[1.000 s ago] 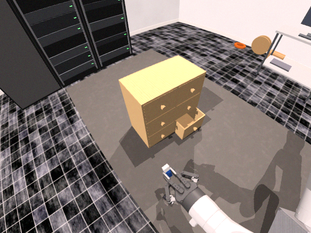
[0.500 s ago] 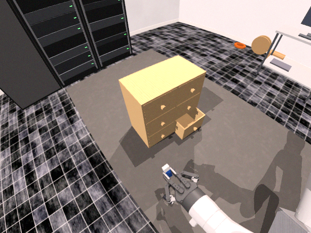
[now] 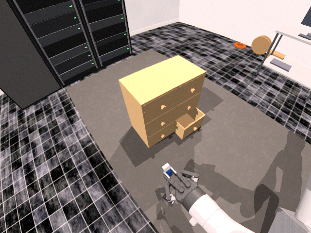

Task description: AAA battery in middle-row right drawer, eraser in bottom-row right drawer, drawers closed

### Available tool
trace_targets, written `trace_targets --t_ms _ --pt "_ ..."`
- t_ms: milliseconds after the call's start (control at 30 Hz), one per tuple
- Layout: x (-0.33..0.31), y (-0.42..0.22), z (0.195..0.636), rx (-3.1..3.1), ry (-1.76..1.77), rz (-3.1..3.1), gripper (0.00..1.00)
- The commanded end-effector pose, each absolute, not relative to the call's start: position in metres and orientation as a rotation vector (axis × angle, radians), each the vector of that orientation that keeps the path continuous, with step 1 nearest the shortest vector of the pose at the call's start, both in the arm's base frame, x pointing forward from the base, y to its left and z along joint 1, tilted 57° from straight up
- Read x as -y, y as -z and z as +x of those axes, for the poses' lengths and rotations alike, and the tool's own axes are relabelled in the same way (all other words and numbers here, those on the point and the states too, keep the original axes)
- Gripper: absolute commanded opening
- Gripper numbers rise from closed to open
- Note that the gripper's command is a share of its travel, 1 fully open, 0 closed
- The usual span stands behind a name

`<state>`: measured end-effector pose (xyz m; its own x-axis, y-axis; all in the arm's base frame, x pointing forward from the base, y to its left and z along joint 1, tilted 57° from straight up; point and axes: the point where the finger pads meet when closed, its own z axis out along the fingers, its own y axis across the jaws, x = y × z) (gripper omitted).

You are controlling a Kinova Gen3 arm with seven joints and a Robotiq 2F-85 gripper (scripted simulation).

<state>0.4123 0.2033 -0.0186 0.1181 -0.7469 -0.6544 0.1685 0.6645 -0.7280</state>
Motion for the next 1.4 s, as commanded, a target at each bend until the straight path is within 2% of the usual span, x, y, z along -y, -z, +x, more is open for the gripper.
trace_targets --t_ms 0,1367 --pt "-0.204 0.015 0.412 -1.283 0.714 -0.556 0.19" --pt "-0.184 -0.024 0.428 -1.285 0.701 -0.544 0.19"
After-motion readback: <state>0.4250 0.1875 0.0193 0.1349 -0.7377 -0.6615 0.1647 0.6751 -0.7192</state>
